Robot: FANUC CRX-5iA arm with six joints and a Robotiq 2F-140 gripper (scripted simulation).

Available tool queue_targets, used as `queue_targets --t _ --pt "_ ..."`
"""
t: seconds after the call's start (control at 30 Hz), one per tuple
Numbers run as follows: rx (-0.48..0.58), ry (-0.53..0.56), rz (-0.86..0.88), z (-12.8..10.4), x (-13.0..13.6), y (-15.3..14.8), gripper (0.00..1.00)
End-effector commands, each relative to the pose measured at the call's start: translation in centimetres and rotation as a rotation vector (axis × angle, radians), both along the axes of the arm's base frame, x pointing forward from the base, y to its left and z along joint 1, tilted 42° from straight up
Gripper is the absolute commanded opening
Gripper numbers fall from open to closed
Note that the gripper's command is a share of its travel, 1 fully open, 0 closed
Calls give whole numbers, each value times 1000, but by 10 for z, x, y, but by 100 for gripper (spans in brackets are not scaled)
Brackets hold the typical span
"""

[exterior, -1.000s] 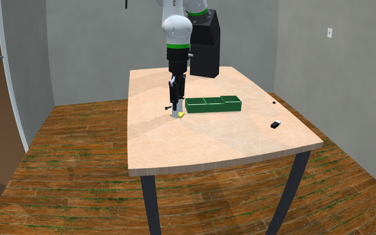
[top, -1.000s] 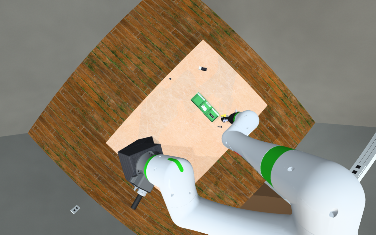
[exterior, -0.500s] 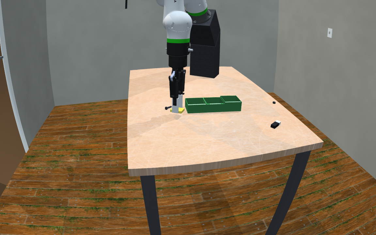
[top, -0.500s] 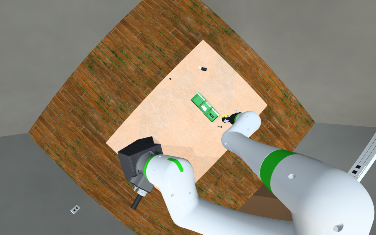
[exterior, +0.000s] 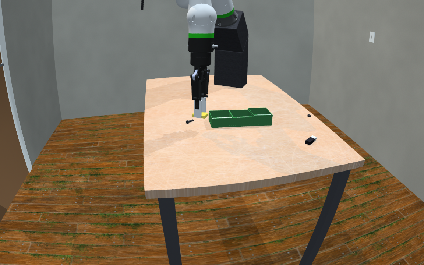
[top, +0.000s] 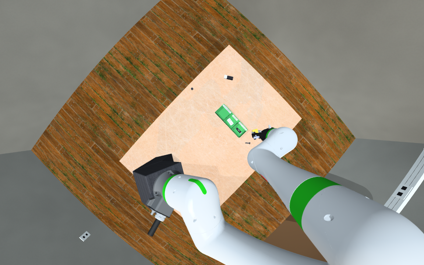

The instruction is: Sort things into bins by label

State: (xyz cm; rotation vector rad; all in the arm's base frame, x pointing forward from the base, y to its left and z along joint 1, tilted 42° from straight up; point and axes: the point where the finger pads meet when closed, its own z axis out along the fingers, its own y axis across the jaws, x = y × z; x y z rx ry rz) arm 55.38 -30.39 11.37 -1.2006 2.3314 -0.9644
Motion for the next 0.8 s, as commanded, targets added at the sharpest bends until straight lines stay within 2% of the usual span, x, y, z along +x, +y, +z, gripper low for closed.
queue_targets --t 0.0,0.43,0.53,0.77 --pt "13 44 -15 1 0 0 29" --pt "13 44 -15 7 -5 4 29" --pt "96 -18 -123 -2 -5 19 29" --pt "210 -113 -265 -22 -4 56 29"
